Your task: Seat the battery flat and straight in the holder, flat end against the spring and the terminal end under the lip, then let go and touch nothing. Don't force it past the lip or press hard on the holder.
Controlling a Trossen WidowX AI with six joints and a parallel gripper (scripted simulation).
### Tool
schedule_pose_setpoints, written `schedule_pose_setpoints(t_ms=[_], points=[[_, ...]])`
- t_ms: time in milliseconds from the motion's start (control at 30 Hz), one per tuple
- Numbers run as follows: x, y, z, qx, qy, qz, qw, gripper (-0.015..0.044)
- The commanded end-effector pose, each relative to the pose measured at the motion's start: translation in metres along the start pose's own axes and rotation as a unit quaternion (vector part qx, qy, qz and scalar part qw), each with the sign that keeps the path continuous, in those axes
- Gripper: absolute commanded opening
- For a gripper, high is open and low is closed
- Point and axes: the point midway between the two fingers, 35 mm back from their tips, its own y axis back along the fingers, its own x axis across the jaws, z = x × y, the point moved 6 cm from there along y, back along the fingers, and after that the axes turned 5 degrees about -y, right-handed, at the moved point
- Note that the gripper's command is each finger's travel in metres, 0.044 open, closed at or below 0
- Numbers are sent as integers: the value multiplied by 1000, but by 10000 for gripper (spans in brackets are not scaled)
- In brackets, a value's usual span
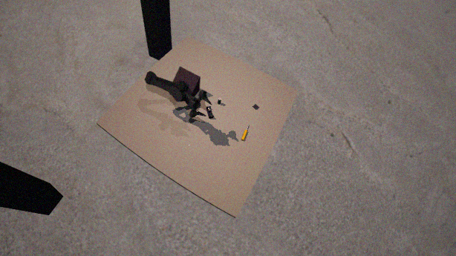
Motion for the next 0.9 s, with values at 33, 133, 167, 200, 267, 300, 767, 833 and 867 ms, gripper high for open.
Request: schedule_pose_setpoints(t_ms=[33, 133, 167, 200, 267, 300, 767, 833, 867], points=[[2, -6, -7, 25, -8, -4, 1000, 347], [10, -29, -38, 132, -32, -25, 990, 269], [13, -36, -49, 169, -37, -34, 984, 242], [17, -41, -61, 206, -40, -44, 977, 216], [24, -50, -85, 275, -41, -66, 958, 164], [28, -54, -96, 309, -39, -78, 947, 137], [78, -42, -230, 614, 163, -251, 730, 0], [82, -37, -243, 629, 207, -281, 695, 0], [83, -34, -249, 633, 230, -294, 678, 0]])
